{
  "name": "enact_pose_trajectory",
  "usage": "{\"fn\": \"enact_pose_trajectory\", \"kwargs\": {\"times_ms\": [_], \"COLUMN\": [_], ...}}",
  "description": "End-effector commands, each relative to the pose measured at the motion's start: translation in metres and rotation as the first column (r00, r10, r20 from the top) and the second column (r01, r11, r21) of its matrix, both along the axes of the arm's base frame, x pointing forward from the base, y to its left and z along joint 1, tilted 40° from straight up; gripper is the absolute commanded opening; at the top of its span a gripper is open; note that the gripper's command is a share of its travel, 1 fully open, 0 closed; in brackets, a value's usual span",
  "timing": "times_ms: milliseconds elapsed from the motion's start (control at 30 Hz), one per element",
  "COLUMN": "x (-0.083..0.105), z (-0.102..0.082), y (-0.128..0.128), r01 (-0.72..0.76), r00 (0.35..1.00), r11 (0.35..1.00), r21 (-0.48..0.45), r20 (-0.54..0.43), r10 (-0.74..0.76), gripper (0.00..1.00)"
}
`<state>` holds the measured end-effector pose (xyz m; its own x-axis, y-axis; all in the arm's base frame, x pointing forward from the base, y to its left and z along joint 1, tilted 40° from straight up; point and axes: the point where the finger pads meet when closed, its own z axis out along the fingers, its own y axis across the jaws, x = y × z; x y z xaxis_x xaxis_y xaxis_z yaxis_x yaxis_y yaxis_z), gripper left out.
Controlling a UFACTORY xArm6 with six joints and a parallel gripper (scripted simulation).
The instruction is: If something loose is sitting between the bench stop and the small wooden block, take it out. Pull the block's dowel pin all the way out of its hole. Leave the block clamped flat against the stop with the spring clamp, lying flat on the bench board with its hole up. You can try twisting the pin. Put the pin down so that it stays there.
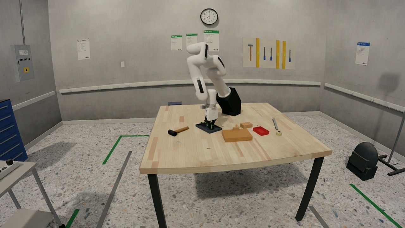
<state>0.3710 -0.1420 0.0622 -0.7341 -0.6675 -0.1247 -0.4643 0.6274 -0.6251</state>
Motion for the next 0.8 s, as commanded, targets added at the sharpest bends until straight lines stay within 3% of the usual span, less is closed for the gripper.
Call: {"fn": "enact_pose_trajectory", "kwargs": {"times_ms": [0,767], "x": [-0.004,-0.026], "z": [0.006,0.042], "y": [0.003,0.022], "r01": [0.000,0.000], "r00": [1.000,1.000], "r11": [1.000,1.000], "r21": [0.000,-0.001], "r20": [-0.001,0.000], "r10": [0.000,0.000], "gripper": [0.27,0.27]}}
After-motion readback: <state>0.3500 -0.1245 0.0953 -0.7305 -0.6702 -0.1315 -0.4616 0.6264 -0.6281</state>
